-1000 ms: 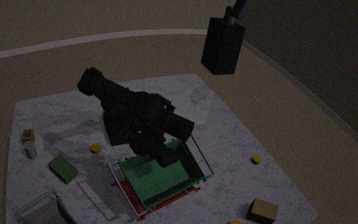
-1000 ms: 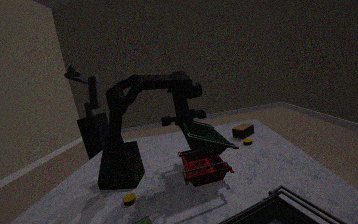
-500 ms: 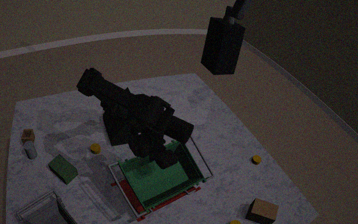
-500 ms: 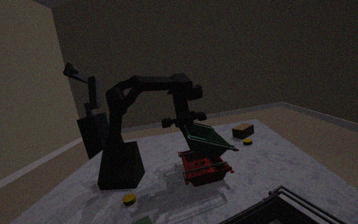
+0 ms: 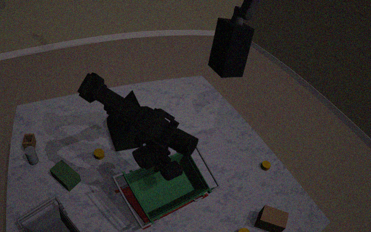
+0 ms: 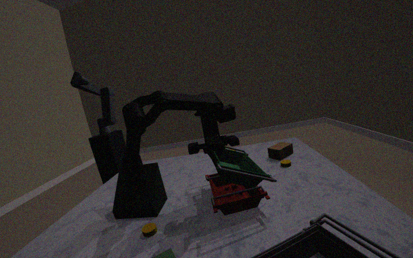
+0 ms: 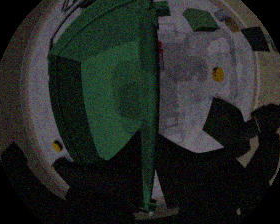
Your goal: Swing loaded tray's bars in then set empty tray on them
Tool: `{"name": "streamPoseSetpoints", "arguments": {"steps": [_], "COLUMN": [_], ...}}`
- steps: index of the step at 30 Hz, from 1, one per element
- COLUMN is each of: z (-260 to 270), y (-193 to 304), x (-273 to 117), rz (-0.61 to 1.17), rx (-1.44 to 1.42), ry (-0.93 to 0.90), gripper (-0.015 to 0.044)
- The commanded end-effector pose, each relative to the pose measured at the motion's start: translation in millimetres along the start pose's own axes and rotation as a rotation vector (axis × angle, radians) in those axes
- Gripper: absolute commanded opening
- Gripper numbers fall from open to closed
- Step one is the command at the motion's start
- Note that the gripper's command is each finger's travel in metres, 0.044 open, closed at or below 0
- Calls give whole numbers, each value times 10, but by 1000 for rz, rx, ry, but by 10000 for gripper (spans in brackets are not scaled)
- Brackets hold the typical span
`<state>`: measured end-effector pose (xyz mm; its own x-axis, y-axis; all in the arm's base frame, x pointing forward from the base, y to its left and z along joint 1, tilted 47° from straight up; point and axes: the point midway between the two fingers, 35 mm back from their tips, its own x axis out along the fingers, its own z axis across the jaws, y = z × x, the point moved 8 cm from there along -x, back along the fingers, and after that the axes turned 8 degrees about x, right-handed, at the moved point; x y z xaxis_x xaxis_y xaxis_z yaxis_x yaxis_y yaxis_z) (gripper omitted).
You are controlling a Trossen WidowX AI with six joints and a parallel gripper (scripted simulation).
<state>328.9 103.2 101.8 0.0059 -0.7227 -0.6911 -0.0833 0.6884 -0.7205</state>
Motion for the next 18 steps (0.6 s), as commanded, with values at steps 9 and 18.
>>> {"name": "streamPoseSetpoints", "arguments": {"steps": [9,18], "z": [-15,-67], "y": [5,-5], "x": [135,183], "rz": [-2,-3], "rx": [-3,-3], "ry": [-24,-23], "gripper": [0,0]}}
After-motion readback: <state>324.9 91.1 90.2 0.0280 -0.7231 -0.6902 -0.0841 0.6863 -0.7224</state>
